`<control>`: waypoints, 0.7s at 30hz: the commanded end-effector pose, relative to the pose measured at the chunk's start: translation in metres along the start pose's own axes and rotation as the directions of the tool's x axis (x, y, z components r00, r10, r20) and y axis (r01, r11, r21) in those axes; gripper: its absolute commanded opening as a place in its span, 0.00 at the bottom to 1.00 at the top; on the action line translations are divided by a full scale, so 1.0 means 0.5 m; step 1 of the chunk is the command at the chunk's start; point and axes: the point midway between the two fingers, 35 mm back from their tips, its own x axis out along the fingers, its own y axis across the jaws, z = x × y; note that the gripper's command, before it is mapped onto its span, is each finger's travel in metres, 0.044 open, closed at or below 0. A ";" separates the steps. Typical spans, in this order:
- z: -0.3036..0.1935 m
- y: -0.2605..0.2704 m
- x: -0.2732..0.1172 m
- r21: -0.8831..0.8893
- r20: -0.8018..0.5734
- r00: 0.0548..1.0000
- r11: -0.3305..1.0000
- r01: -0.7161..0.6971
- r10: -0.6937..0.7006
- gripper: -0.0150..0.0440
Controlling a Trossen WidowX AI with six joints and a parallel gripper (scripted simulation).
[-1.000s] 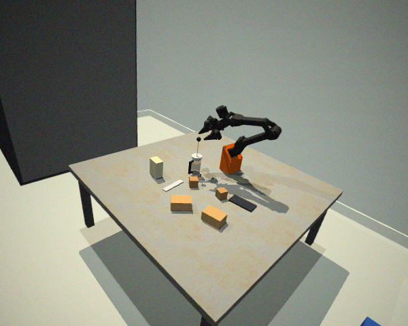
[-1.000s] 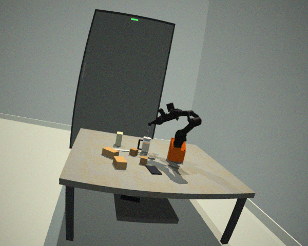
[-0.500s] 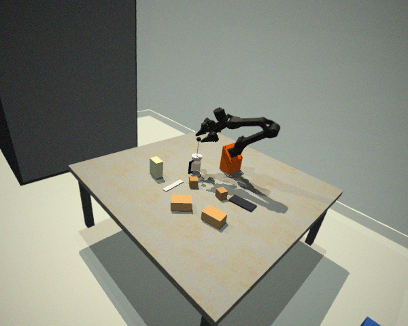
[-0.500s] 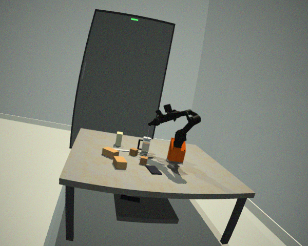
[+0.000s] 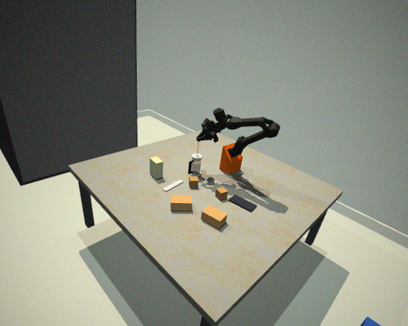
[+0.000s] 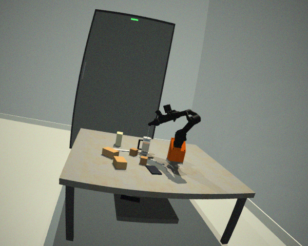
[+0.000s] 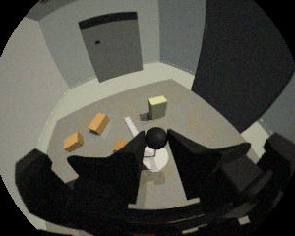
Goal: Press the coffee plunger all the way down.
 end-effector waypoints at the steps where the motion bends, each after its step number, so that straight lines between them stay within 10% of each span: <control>1: -0.001 -0.001 0.000 0.005 -0.001 1.000 1.000 0.001 -0.001 0.45; 21: -0.030 -0.010 0.033 0.003 -0.004 1.000 1.000 0.003 -0.003 0.45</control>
